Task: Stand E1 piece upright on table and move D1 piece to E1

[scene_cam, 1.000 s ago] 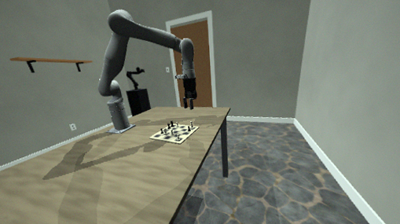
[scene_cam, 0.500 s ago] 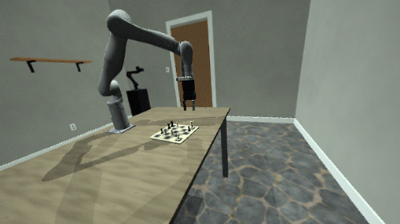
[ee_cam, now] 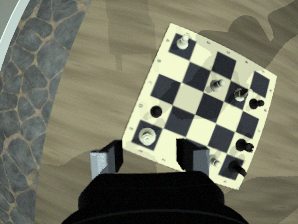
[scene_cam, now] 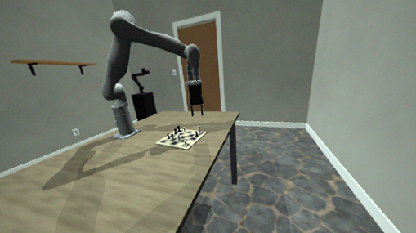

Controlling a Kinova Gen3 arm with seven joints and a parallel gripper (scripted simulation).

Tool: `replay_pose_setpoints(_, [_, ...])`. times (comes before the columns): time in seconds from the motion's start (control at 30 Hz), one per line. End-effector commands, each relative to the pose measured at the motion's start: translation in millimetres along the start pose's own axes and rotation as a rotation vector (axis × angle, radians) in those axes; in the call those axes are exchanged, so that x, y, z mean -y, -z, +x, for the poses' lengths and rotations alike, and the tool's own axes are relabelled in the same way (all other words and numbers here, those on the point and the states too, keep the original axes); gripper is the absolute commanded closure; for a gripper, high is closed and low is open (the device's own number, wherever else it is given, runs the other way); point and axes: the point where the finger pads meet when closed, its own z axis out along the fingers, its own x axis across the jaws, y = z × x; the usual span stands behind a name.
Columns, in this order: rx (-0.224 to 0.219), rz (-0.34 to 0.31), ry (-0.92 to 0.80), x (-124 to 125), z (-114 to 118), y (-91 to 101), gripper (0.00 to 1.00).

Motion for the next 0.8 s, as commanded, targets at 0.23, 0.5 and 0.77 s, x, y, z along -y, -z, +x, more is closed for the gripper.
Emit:
replay_pose_setpoints(0.23, [0.009, -0.005, 0.036, -0.4, -2.9, -1.2, 0.21])
replay_pose_setpoints(0.5, [0.009, -0.005, 0.036, -0.4, -2.9, -1.2, 0.21])
replay_pose_setpoints(0.77, [0.009, -0.005, 0.036, -0.4, -2.9, -1.2, 0.21])
